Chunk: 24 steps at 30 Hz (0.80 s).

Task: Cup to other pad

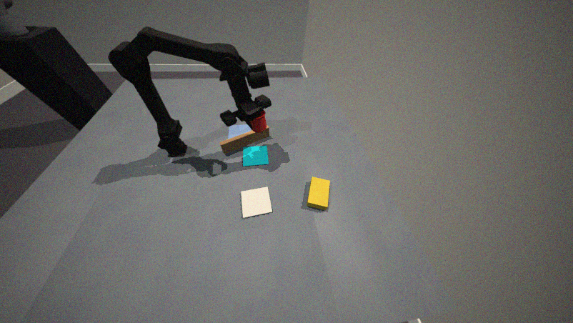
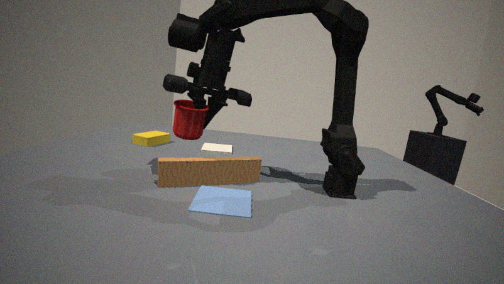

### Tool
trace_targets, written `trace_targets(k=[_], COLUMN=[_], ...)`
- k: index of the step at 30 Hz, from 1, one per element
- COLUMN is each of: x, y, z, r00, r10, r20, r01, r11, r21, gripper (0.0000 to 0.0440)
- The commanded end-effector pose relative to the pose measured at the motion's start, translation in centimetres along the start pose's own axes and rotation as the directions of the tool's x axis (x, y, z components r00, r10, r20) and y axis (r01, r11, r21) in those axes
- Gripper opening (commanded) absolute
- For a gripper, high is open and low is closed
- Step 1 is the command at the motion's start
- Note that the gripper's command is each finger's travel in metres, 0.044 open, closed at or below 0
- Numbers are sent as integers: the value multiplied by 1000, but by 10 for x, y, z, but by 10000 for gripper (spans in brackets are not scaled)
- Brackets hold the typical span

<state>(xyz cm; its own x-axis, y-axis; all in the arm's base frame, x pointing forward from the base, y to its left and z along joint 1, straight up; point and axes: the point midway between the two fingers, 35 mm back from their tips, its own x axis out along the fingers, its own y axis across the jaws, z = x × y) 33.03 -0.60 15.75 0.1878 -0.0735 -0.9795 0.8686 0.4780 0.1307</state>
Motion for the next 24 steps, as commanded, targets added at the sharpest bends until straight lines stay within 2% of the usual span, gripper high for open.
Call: trace_targets(k=[1,11,24], x=[9,34,70], y=[-2,-11,-29], z=[14,37,40], r00=[1000,999,999], r10=[-4,-9,-31], r20=[15,34,28], r01=[4,7,28], r11=[1000,997,994], r21=[21,72,107], gripper=[0,0,2])
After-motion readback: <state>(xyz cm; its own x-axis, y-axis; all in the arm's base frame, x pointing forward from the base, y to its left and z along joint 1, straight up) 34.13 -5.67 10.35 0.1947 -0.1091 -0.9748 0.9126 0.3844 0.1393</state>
